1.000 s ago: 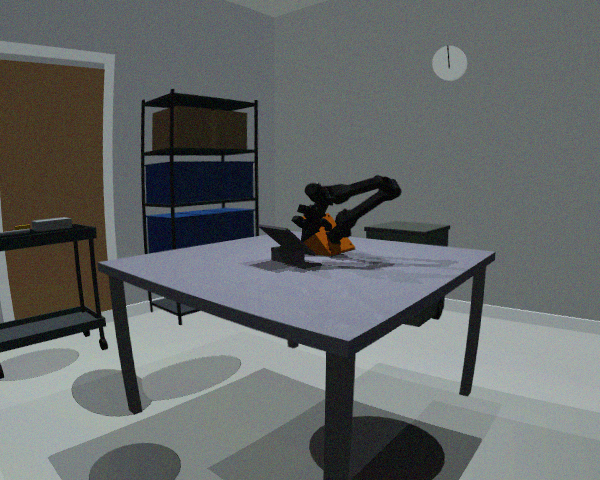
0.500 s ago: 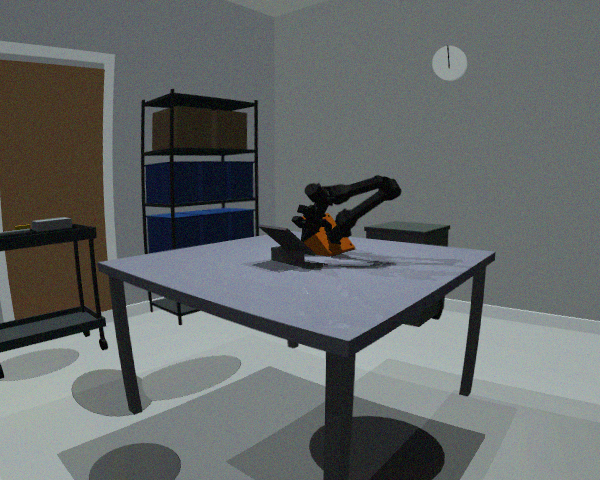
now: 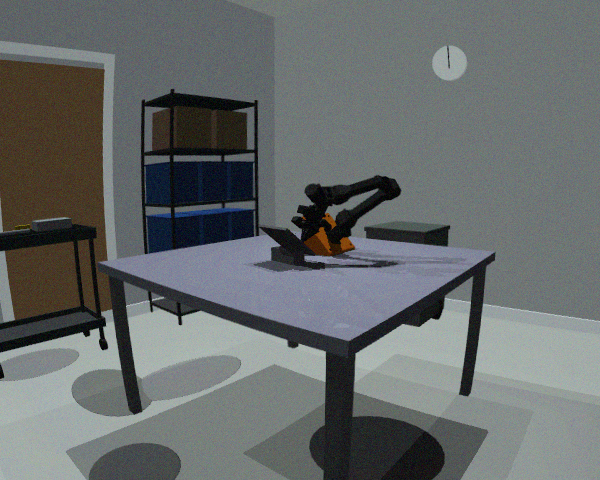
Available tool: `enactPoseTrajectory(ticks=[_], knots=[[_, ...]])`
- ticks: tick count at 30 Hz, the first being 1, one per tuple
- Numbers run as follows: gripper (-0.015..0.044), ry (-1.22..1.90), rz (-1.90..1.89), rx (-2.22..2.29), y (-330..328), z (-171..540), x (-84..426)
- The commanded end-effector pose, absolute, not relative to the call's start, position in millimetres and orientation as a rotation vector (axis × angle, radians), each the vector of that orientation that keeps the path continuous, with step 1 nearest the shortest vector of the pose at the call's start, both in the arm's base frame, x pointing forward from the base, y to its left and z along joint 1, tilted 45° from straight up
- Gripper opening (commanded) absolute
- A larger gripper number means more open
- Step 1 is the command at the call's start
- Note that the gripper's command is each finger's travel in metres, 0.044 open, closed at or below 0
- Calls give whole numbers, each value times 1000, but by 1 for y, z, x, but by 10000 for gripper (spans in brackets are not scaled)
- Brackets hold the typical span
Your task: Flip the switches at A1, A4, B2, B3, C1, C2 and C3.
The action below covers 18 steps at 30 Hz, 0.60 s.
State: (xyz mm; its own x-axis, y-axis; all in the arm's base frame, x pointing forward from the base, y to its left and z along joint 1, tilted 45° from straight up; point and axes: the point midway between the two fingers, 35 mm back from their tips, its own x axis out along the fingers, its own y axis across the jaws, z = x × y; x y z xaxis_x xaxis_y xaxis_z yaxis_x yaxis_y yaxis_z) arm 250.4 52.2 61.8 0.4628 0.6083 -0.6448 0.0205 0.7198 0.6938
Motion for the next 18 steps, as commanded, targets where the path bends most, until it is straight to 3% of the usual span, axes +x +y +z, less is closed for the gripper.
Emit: enactPoseTrajectory(ticks=[1,18], knots=[[0,1046,394,704,53,60,250],[0,1043,398,698,48,64,249]])
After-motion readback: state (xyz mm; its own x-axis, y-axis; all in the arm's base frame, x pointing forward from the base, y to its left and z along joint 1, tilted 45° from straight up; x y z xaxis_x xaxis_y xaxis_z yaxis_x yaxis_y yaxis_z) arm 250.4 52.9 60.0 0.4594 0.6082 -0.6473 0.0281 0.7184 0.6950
